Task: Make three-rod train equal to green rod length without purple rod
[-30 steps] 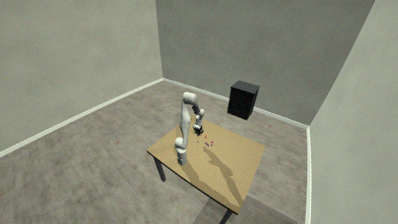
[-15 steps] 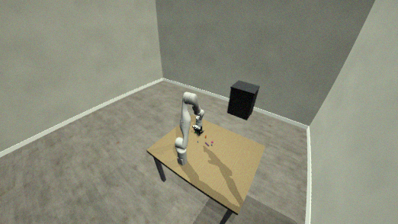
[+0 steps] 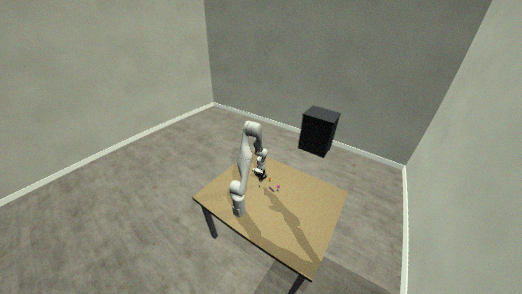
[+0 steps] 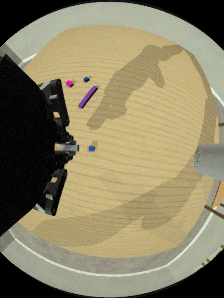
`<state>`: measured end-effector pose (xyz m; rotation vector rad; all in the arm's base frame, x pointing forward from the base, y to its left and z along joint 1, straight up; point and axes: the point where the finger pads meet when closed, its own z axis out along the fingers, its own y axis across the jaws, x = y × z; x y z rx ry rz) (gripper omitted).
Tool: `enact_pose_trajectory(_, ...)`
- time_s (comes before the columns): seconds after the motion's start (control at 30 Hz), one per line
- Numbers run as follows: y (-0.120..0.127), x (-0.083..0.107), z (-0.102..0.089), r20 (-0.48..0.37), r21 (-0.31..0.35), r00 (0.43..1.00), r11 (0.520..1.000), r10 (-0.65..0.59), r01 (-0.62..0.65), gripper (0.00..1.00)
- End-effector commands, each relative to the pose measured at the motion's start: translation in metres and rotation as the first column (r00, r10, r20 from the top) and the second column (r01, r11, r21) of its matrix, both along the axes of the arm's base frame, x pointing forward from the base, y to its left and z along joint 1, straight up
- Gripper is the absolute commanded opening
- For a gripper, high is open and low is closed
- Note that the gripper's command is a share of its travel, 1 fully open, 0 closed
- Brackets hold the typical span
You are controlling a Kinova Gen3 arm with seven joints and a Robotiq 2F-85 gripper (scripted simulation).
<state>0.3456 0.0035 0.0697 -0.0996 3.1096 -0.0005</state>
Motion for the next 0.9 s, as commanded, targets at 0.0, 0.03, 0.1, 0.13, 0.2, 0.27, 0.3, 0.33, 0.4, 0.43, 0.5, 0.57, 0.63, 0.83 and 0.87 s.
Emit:
enact_pose_trajectory(0.0, 0.0, -0.006, -0.017, -0.024, -0.002, 1.0, 1.0, 0.0, -0.001, 0.05)
enact_pose_trajectory(0.03, 0.0, -0.006, -0.021, -0.024, -0.002, 1.0, 1.0, 0.0, -0.001, 0.05)
enact_pose_trajectory(0.1, 0.0, -0.005, -0.027, -0.024, -0.002, 1.0, 1.0, 0.0, -0.001, 0.05)
enact_pose_trajectory(0.13, 0.0, -0.005, -0.029, -0.024, -0.002, 1.0, 1.0, 0.0, -0.001, 0.05)
enact_pose_trajectory(0.2, 0.0, -0.005, -0.033, -0.024, -0.002, 1.0, 1.0, 0.0, -0.001, 0.05)
enact_pose_trajectory(0.27, 0.0, -0.005, -0.035, -0.024, -0.002, 1.0, 1.0, 0.0, -0.001, 0.05)
enact_pose_trajectory(0.3, 0.0, -0.005, -0.035, -0.024, -0.002, 1.0, 1.0, 0.0, -0.001, 0.05)
enact_pose_trajectory(0.33, 0.0, -0.005, -0.035, -0.024, -0.002, 1.0, 1.0, 0.0, -0.001, 0.05)
enact_pose_trajectory(0.4, 0.0, -0.005, -0.036, -0.024, -0.002, 1.0, 1.0, 0.0, -0.001, 0.05)
enact_pose_trajectory(0.43, 0.0, -0.005, -0.036, -0.024, -0.002, 1.0, 1.0, 0.0, -0.001, 0.05)
enact_pose_trajectory(0.5, 0.0, -0.005, -0.036, -0.024, -0.002, 1.0, 1.0, 0.0, -0.001, 0.05)
enact_pose_trajectory(0.57, 0.0, -0.005, -0.036, -0.024, -0.002, 1.0, 1.0, 0.0, -0.001, 0.05)
enact_pose_trajectory(0.63, 0.0, -0.005, -0.036, -0.024, -0.002, 1.0, 1.0, 0.0, -0.001, 0.05)
enact_pose_trajectory(0.83, 0.0, -0.005, -0.036, -0.024, -0.002, 1.0, 1.0, 0.0, -0.001, 0.05)
enact_pose_trajectory(0.87, 0.0, -0.005, -0.036, -0.024, -0.002, 1.0, 1.0, 0.0, -0.001, 0.05)
